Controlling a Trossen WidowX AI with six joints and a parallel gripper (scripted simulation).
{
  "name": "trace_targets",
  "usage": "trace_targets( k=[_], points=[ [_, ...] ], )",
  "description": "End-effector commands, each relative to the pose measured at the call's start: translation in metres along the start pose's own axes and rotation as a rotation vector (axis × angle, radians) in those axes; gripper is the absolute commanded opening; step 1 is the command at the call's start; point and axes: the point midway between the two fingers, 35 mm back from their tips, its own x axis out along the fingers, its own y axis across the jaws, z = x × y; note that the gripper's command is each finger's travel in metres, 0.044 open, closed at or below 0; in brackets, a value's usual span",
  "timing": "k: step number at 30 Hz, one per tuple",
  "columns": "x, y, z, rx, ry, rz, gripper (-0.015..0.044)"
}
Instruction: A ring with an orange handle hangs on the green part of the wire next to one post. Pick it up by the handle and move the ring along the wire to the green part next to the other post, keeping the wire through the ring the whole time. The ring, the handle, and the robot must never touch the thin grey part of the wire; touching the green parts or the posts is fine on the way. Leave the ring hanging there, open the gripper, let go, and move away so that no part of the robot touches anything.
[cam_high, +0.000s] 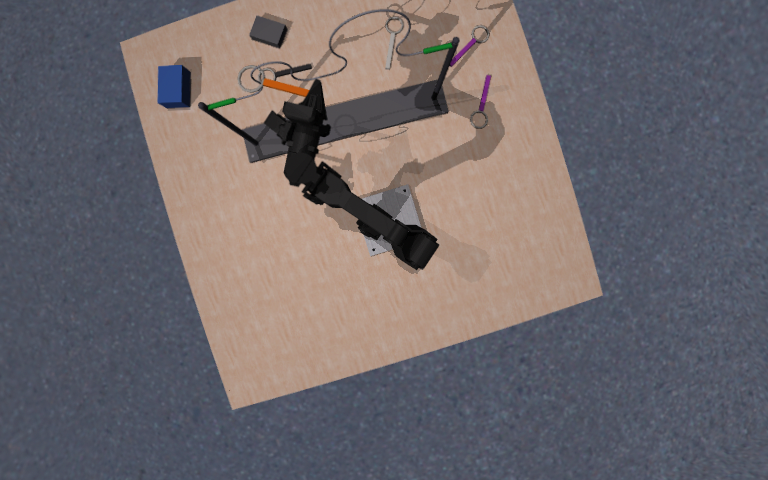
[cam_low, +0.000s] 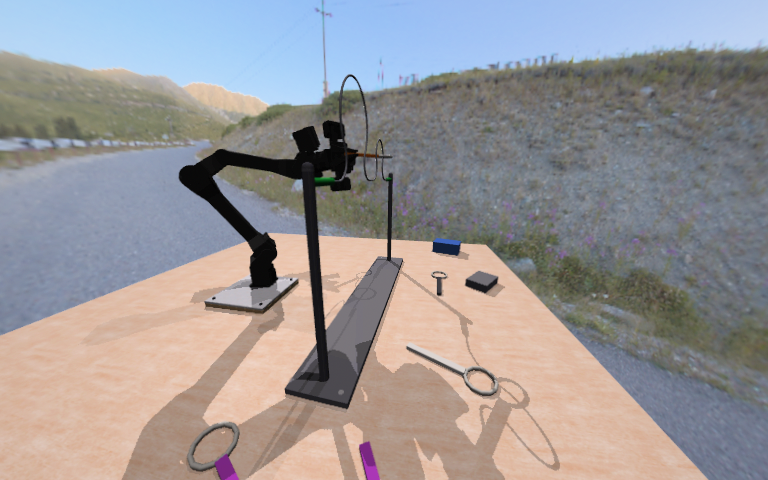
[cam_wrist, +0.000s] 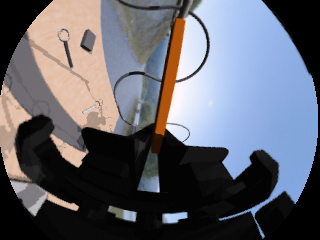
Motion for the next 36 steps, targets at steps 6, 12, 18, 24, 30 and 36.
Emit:
trace_targets(
  k=[6, 12, 18, 24, 30, 36],
  points=[
    [0.001, -0.009, -0.003, -0.15, -0.012, -0.087, -0.015],
    [0.001, -0.006, -0.005, -0.163, -0.013, -0.094, -0.015],
    [0.001, 0.005, -0.007, -0.129, -0.008, -0.076, -0.015],
    [0.001, 0.019, -0.009, -0.06, 0.001, -0.039, -0.015],
    [-0.001, 0.036, -0.009, 0.03, 0.013, 0.01, -0.015],
    [-0.005, 0.057, -0.007, 0.144, 0.028, 0.072, -0.015]
  ],
)
